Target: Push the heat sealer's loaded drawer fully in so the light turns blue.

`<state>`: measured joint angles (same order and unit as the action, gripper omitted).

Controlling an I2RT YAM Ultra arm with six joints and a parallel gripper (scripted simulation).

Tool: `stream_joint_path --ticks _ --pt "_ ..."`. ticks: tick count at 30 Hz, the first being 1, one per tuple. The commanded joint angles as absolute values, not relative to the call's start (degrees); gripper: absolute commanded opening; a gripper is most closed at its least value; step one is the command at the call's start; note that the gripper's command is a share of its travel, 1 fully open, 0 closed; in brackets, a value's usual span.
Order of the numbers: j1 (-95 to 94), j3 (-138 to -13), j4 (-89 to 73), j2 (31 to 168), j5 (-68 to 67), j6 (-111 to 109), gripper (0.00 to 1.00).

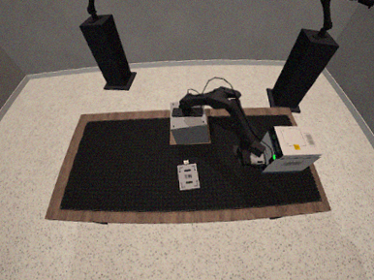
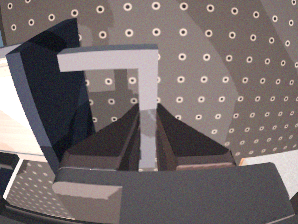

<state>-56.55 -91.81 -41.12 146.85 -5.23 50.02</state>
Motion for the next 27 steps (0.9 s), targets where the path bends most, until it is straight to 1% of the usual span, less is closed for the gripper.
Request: stream_joint_path --ticks 1,5,6,27 --pt "-57.0 -93.8 -40.7 146.9 -5.3 50.5 0.0" --pt "-57.0 -93.8 -40.7 146.9 -5.3 50.5 0.0" --pt "-57.0 -93.8 -40.7 146.9 -5.3 50.5 0.45" --pt "-57.0 -93.8 -40.8 146.9 -5.3 50.5 0.45"
